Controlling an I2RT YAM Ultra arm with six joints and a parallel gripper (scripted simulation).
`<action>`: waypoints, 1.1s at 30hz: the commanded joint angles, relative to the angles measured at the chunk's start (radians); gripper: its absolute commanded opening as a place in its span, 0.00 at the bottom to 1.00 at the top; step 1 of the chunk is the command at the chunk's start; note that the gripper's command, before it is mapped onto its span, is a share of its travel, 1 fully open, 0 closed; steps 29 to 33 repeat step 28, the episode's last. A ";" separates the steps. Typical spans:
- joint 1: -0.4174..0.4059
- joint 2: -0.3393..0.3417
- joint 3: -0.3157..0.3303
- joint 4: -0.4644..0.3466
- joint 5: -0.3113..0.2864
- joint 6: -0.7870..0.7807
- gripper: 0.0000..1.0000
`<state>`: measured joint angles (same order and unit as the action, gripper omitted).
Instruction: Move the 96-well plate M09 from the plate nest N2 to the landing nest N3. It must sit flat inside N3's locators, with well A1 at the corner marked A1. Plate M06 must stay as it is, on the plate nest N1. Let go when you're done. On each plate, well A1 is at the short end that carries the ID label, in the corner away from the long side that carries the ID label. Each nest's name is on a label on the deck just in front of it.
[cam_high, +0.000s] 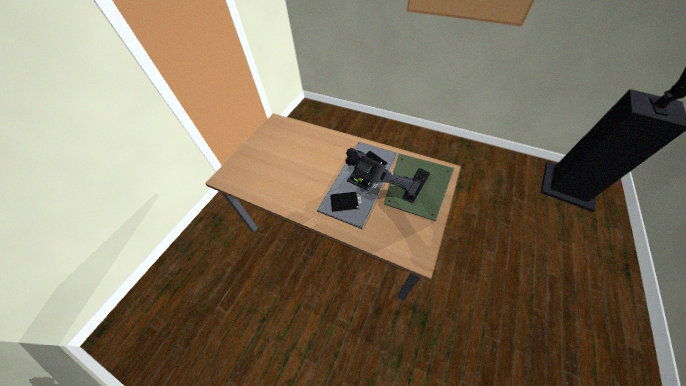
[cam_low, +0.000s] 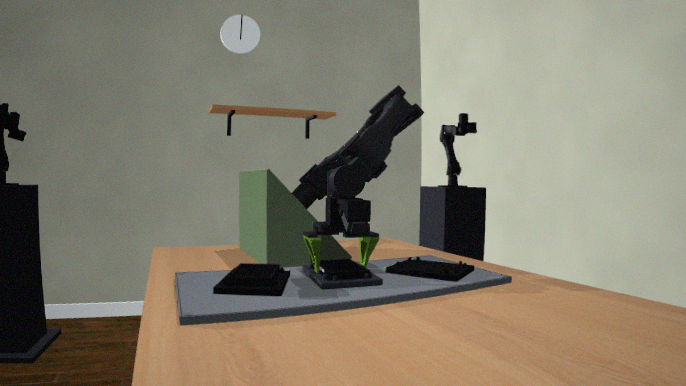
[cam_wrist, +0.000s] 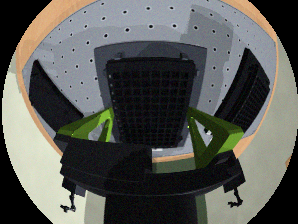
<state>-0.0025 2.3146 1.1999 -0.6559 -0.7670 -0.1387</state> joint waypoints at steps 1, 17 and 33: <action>-0.007 -0.006 0.002 0.002 -0.001 0.001 1.00; -0.012 -0.009 0.006 -0.010 0.000 -0.006 1.00; -0.070 -0.043 0.054 -0.146 0.013 -0.084 1.00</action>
